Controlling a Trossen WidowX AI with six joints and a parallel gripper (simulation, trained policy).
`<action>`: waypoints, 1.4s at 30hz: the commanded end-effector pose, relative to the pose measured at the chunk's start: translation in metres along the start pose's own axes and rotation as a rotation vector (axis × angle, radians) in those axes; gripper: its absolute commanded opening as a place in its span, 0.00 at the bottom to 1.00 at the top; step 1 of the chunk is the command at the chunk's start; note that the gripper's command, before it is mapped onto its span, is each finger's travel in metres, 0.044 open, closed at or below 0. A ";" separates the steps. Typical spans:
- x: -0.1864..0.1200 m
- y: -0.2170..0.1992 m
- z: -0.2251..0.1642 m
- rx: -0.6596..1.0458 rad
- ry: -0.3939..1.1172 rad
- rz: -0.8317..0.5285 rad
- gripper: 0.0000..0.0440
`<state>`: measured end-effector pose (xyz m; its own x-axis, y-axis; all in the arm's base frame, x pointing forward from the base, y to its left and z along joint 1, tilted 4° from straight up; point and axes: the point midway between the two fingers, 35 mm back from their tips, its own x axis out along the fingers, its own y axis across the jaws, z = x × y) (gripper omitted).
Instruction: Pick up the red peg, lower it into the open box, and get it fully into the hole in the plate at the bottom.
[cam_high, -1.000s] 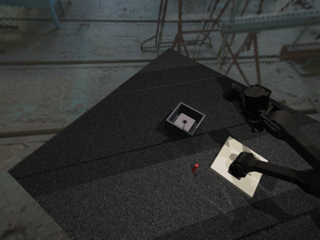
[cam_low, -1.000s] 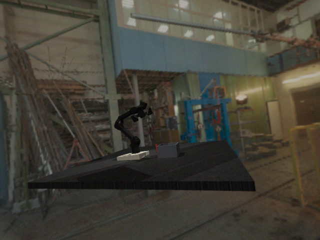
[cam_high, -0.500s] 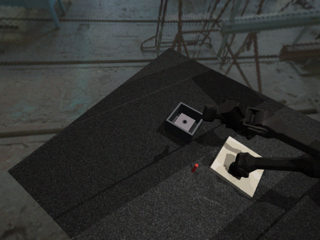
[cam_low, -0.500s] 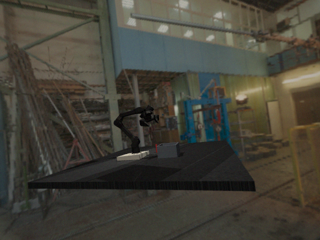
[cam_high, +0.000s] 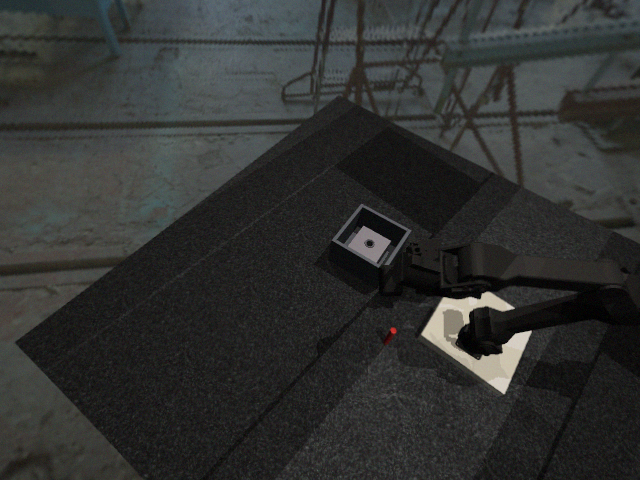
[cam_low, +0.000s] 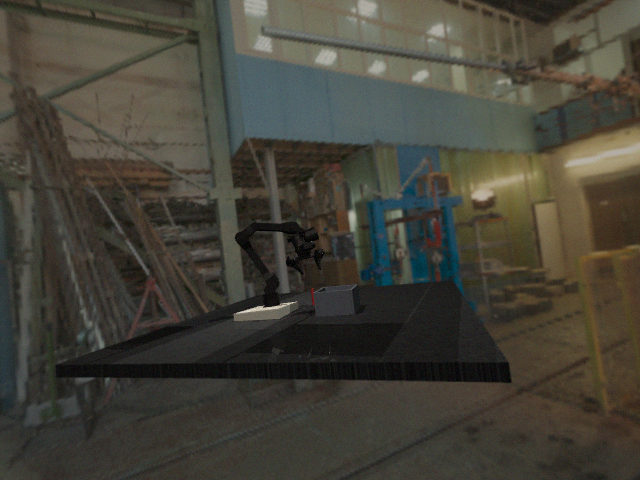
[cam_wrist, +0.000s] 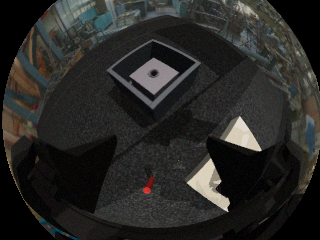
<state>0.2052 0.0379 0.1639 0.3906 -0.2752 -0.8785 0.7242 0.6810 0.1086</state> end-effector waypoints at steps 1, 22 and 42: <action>0.011 0.000 -0.029 -0.005 0.089 -0.050 1.00; 0.082 0.018 -0.117 0.094 0.284 -0.024 1.00; 0.092 0.020 -0.135 0.149 0.441 -0.034 0.00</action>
<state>0.1791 0.1174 0.0232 0.1310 0.0264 -0.9910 0.8176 0.5624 0.1231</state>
